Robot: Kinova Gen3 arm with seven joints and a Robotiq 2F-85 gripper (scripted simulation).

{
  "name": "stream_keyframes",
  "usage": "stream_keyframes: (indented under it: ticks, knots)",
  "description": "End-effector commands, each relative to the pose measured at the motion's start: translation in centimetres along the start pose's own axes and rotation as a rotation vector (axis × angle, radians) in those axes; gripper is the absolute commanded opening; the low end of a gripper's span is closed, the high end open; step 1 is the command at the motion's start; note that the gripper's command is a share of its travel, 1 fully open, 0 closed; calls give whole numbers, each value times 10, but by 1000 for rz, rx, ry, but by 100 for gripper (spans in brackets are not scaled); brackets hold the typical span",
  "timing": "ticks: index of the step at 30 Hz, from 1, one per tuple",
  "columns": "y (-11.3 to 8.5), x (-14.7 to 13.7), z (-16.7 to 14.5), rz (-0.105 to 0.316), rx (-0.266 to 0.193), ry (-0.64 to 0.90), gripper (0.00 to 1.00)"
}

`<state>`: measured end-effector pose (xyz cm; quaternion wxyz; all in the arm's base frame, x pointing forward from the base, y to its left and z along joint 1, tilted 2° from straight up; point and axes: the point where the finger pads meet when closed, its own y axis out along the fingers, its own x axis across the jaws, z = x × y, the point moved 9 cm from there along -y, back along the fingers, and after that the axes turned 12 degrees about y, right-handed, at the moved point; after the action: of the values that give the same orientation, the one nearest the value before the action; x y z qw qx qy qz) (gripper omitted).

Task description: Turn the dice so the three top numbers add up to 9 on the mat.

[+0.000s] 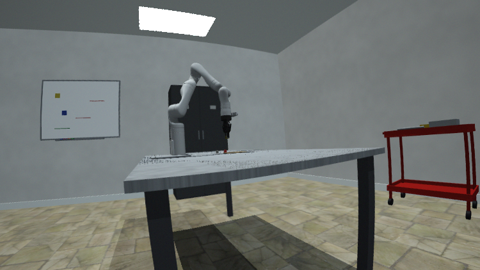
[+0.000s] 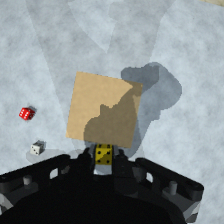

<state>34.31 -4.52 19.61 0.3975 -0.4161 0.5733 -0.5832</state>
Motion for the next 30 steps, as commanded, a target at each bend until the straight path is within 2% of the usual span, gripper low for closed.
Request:
stream_keyframes:
  ticks: [1, 18, 30]
  knots:
    - [-1, -4, -2, 1, 2, -6, 15]
    - [1, -5, -2, 1, 2, -5, 15]
    - [30, -5, -2, 1, 1, -5, 15]
